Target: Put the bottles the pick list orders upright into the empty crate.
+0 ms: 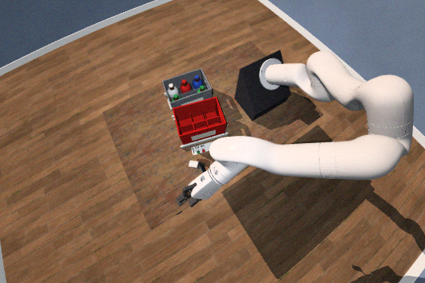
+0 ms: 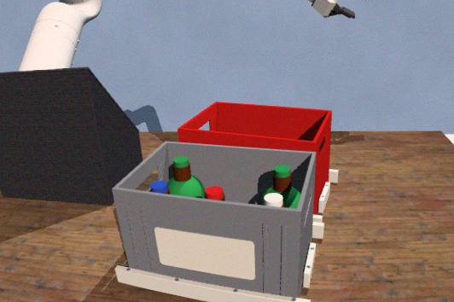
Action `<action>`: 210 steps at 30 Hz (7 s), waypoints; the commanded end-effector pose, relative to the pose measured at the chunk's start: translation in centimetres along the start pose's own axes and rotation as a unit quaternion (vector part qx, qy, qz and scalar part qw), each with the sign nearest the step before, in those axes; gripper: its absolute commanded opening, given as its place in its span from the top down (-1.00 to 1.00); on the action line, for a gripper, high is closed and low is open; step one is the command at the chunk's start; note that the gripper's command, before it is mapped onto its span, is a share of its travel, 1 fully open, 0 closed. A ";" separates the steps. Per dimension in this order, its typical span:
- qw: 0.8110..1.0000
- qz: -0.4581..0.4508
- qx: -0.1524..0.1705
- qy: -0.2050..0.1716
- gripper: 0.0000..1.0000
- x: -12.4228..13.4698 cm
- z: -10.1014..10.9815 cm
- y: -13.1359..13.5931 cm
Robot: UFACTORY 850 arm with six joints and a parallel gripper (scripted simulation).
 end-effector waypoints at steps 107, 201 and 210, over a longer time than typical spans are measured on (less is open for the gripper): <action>0.328 0.800 0.270 -0.424 -0.29 -1.5 28.8 10.2; 0.594 0.609 0.442 -0.286 -0.29 -20.8 9.5 5.6; 0.594 0.609 0.442 -0.286 -0.29 -23.1 7.0 5.0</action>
Point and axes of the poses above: the point where the finger pads meet when closed, its own z axis back along the fingers, its own y axis across the jaws, x = y × z, the point moved 7 cm from there along z, back along the fingers, and after that the axes turned 9 degrees about z, right-handed, at the moved point
